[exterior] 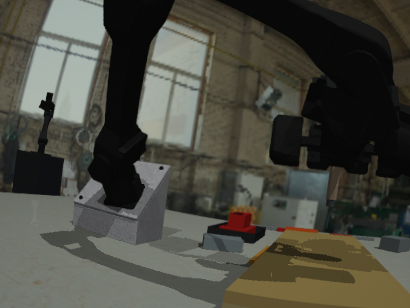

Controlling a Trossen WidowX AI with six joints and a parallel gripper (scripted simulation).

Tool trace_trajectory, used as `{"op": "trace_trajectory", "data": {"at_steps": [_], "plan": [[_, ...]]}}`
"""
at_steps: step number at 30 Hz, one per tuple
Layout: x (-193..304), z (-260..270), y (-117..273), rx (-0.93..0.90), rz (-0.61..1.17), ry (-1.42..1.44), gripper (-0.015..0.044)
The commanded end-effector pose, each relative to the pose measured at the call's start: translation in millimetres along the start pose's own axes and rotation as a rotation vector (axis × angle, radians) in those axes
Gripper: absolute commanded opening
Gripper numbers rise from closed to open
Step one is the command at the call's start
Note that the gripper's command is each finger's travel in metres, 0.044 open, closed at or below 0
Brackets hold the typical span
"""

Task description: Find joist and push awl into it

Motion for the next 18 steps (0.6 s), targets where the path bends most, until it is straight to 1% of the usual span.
{"op": "trace_trajectory", "data": {"at_steps": [1, 18], "plan": [[4, -1, -2, -0.003, -0.006, 0.005, 0.0000], [23, -5, -4, -0.003, -0.005, 0.005, 0.0000]]}}
Point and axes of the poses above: the point midway between the two fingers, 35 mm back from their tips, its own y axis back along the fingers, its own z axis across the jaws, x = y × z, the point moved 10 cm from there along y, back along the fingers, and after that the axes turned 12 degrees about -y, right-handed, at the moved point
